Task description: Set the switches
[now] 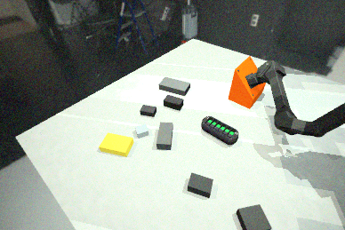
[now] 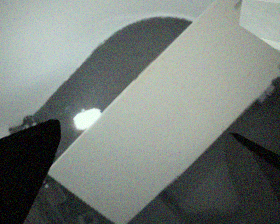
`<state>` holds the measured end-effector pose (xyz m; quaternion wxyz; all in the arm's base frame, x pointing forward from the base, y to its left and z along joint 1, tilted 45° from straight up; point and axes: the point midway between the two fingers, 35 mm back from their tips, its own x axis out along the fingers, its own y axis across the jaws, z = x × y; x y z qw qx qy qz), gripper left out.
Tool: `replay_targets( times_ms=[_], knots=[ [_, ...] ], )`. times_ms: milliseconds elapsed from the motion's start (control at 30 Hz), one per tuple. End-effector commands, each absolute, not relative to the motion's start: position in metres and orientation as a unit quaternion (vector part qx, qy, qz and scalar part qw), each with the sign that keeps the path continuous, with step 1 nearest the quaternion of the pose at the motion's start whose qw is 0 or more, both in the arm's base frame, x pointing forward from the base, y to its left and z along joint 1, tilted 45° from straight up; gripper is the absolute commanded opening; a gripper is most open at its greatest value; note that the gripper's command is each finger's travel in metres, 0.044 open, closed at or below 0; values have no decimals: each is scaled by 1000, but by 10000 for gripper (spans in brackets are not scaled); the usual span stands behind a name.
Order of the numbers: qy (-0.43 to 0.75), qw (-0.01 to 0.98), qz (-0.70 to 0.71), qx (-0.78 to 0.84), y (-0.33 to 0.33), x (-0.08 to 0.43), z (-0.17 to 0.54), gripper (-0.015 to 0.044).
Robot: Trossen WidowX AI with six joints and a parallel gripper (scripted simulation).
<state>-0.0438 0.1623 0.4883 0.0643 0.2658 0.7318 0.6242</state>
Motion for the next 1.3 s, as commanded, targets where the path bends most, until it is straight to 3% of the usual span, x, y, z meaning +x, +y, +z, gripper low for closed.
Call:
replay_targets(
  times_ms=[0,167,467,800,1067,1267],
  knots=[
    [732,64,624,266,162,-44,488,374],
    [707,48,663,244,149,-56,488,242],
    [522,-73,844,102,42,-122,505,6],
    [233,-305,923,-26,-127,-130,488,0],
    [44,-456,887,-60,-218,-87,457,0],
    [-124,-582,802,-50,-275,-23,423,0]
  ],
)
